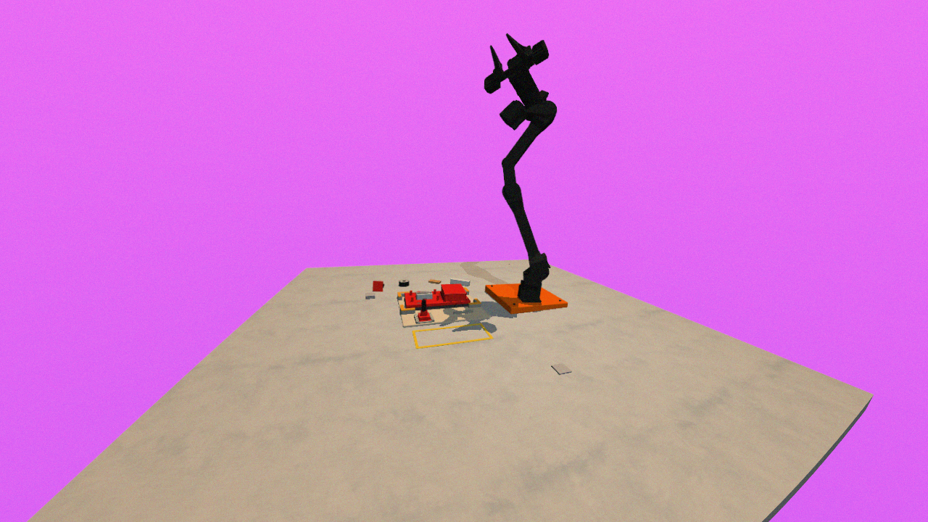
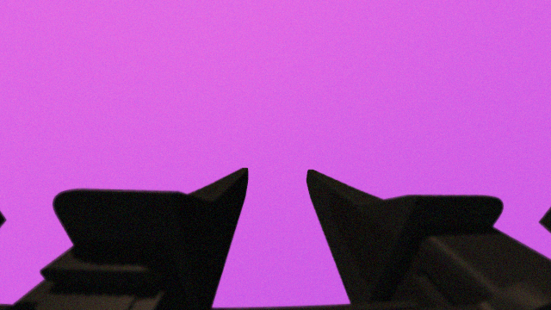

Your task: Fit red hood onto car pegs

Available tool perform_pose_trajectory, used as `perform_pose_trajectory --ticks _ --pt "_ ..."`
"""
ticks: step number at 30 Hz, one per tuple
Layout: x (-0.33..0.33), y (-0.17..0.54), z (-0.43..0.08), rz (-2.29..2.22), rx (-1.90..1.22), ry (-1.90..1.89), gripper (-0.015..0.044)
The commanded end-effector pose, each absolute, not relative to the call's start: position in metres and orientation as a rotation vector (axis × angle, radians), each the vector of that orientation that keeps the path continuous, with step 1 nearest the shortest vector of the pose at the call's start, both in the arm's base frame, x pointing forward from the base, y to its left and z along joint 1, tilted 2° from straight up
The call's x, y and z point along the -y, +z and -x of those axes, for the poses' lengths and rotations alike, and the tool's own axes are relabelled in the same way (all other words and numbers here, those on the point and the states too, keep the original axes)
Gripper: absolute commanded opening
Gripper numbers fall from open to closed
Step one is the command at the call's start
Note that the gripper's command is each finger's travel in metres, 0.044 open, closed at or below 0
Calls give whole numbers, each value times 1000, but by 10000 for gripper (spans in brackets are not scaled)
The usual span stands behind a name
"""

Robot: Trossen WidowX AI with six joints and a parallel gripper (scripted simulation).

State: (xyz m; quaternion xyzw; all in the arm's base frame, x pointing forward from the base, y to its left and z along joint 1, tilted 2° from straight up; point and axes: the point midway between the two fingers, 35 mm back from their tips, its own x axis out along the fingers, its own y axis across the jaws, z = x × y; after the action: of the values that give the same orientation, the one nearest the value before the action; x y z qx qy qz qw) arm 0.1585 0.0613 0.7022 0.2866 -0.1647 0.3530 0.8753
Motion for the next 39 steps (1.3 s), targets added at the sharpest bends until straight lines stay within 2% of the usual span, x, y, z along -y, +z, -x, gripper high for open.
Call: perform_pose_trajectory --ticks 1,8,9,14,25,32,39 --pt "-61 703 -157 -594 351 734 245" --pt "-53 729 -112 -413 607 608 429" --pt "-54 733 -104 -381 644 590 440" --pt "-57 740 -83 -308 756 510 440" --pt "-116 744 -30 108 1029 351 440" --pt "-172 729 -21 394 1125 291 440" --pt "-236 695 -37 705 1159 275 440"
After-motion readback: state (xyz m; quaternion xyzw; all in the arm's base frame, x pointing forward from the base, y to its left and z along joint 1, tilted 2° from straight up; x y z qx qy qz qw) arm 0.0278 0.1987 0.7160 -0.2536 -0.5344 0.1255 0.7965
